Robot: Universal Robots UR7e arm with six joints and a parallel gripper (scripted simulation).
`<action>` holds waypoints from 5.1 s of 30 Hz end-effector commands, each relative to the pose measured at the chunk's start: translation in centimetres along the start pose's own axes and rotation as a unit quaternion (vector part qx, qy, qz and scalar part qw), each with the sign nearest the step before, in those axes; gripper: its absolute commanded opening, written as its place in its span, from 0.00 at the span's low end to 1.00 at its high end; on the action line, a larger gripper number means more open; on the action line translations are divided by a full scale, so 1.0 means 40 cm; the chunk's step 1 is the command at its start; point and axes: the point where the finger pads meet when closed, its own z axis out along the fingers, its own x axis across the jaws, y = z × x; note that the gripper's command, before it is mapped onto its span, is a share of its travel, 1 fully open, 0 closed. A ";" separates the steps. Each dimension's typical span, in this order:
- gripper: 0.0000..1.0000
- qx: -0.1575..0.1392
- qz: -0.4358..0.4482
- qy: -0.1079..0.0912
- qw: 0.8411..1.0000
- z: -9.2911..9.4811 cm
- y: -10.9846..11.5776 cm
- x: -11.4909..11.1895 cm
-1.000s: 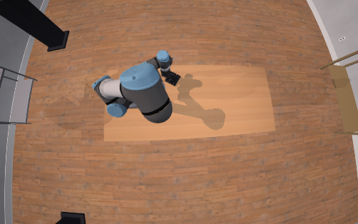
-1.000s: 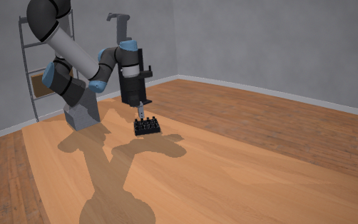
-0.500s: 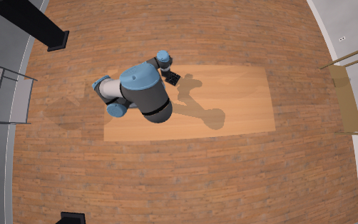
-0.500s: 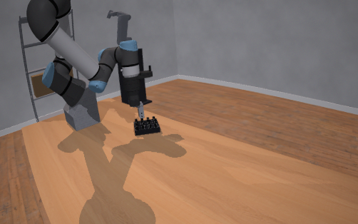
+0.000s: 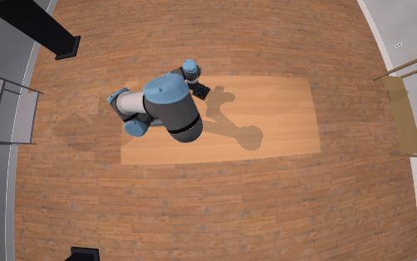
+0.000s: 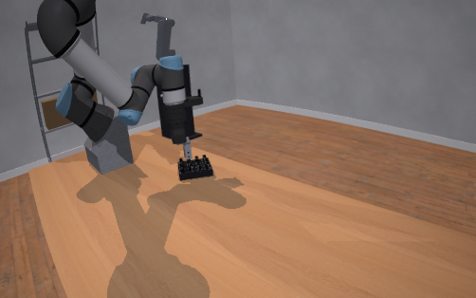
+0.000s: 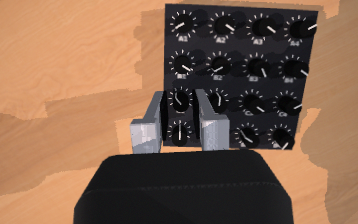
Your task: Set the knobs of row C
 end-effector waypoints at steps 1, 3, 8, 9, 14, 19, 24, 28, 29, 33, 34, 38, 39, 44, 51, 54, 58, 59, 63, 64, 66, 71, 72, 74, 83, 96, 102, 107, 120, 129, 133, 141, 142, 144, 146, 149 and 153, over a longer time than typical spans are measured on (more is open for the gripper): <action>0.46 -0.001 -0.001 -0.001 1.000 0.016 0.004 -0.003; 0.46 -0.001 -0.001 -0.001 1.000 0.019 0.004 -0.003; 0.46 -0.001 -0.001 -0.001 1.000 0.021 0.003 -0.003; 0.46 -0.001 -0.001 -0.001 1.000 0.021 0.003 -0.003; 0.46 -0.001 -0.001 0.000 1.000 0.021 0.003 -0.003; 0.46 0.000 -0.001 0.000 1.000 0.020 0.003 -0.003; 0.46 0.000 -0.001 0.000 1.000 0.020 0.003 -0.003; 0.46 0.000 -0.001 0.000 1.000 0.020 0.003 -0.003; 0.46 0.000 -0.001 0.000 1.000 0.020 0.003 -0.003; 0.46 0.000 -0.001 0.000 1.000 0.020 0.003 -0.003; 0.46 0.000 -0.001 0.000 1.000 0.020 0.003 -0.003; 0.46 0.000 -0.001 0.000 1.000 0.020 0.003 -0.003; 0.46 0.000 -0.001 0.000 1.000 0.020 0.003 -0.003; 0.46 0.000 -0.001 0.000 1.000 0.020 0.003 -0.003; 0.30 0.000 -0.001 0.000 1.000 0.020 0.003 -0.003; 0.30 0.000 -0.001 0.000 1.000 0.020 0.003 -0.003; 0.30 0.000 -0.001 0.000 1.000 0.020 0.003 -0.003; 0.30 0.000 -0.001 0.000 1.000 0.020 0.003 -0.003; 0.30 0.000 -0.001 0.000 1.000 0.020 0.003 -0.003; 0.30 0.000 -0.001 0.000 1.000 0.020 0.003 -0.003; 0.30 0.000 -0.001 0.000 1.000 0.020 0.003 -0.003; 0.30 0.000 -0.001 0.000 1.000 0.020 0.003 -0.003; 0.30 0.000 -0.001 0.000 1.000 0.020 0.003 -0.003; 0.30 0.000 -0.001 0.000 1.000 0.020 0.003 -0.003; 0.30 0.000 -0.002 0.000 1.000 0.020 0.003 -0.003; 0.30 0.000 -0.017 0.000 1.000 0.020 0.002 -0.001; 0.30 0.000 -0.036 0.000 0.999 0.019 0.001 0.001; 0.30 0.001 -0.055 0.001 0.998 0.019 0.000 0.003; 0.30 0.001 -0.137 0.001 0.991 0.018 -0.002 0.005; 0.30 0.001 -0.201 0.001 0.980 0.018 -0.002 0.005; 0.30 0.001 -0.240 0.001 0.971 0.018 -0.002 0.005; 0.30 0.001 -0.312 0.001 0.950 0.018 -0.002 0.005; 0.30 0.001 -0.312 0.001 0.950 0.018 -0.002 0.005; 0.30 0.001 -0.333 0.001 0.943 0.019 -0.002 0.004; 0.30 0.001 -0.354 0.001 0.935 0.019 -0.002 0.004; 0.30 0.001 -0.385 0.001 0.923 0.019 -0.002 0.004; 0.30 0.001 -0.423 0.001 0.906 0.019 -0.002 0.003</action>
